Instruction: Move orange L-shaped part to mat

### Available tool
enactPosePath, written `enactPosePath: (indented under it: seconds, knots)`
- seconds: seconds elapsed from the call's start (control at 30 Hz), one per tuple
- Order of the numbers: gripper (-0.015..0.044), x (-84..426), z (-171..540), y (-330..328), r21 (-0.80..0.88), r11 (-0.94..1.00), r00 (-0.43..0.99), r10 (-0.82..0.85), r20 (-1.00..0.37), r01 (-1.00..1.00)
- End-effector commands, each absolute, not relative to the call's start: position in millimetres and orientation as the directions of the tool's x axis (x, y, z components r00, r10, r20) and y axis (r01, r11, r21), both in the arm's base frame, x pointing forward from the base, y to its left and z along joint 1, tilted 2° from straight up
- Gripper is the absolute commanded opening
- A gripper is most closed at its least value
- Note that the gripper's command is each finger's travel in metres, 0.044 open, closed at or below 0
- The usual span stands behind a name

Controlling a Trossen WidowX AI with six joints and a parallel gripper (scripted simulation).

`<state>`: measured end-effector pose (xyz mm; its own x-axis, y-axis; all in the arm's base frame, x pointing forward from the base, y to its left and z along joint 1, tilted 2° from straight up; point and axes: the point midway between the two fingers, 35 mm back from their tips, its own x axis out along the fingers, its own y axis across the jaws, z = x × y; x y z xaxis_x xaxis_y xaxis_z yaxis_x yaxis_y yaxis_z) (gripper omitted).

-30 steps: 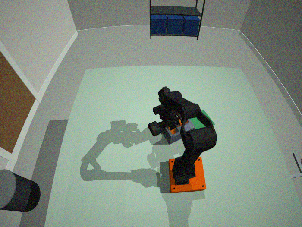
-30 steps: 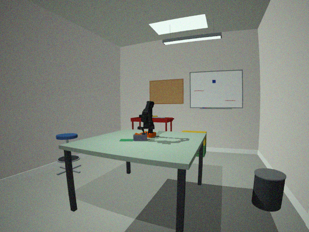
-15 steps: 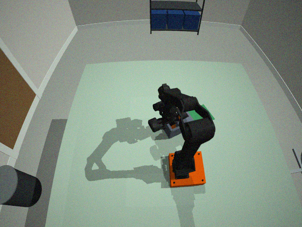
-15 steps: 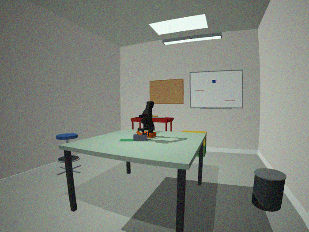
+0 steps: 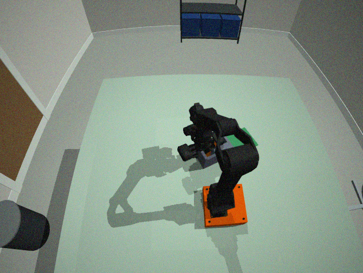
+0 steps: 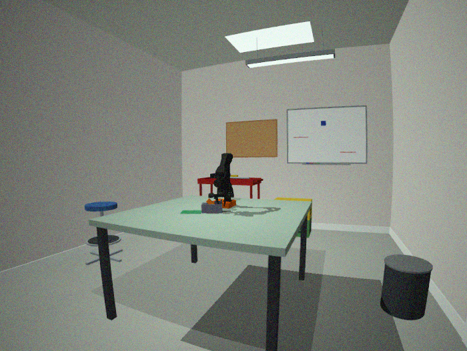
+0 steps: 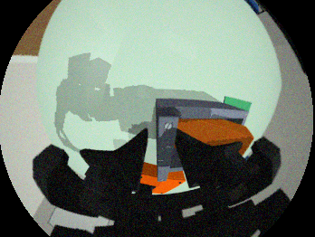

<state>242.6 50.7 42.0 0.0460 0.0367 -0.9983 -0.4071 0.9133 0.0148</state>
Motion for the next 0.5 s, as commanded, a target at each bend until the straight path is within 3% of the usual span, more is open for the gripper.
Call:
enactPosePath:
  seconds: [0.0, 0.23, 0.47]
  knots:
    - [0.0180, 240.3, 49.7, 56.0, 0.009, 0.915, 0.050, 0.032, -0.998, -0.403]
    - [0.0180, 241.3, 64.9, 56.5, 0.007, 0.916, 0.050, 0.030, -0.998, -0.402]
    - [0.0180, 240.6, 141.0, 45.3, 0.006, 0.916, 0.051, 0.029, -0.998, -0.402]
